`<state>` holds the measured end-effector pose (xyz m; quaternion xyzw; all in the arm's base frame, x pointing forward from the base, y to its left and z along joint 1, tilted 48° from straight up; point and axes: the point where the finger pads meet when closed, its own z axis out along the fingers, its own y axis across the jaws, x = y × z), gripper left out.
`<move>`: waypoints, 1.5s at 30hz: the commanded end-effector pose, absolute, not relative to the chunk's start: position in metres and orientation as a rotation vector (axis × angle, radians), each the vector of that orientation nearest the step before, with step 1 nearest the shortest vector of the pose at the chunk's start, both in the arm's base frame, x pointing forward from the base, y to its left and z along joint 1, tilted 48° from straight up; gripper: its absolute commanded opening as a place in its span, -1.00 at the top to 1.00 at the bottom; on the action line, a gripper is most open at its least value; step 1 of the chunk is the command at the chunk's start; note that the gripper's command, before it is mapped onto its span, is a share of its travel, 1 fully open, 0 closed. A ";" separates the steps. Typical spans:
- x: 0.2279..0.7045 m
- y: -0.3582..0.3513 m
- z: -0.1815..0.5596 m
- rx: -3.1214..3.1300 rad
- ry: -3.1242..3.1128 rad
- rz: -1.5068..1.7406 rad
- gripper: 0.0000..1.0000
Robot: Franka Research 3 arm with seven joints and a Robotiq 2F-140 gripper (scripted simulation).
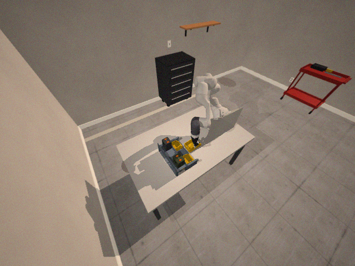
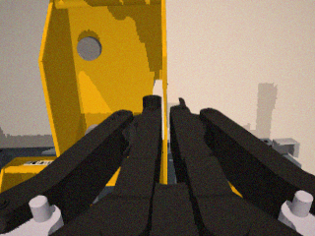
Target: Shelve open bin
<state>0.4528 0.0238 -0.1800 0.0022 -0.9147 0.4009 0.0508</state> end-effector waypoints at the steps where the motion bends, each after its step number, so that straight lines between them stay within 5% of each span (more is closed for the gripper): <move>1: 0.447 0.023 -0.178 0.013 -2.734 1.222 1.00; 45: 0.449 0.024 -0.176 -0.014 -2.695 1.208 1.00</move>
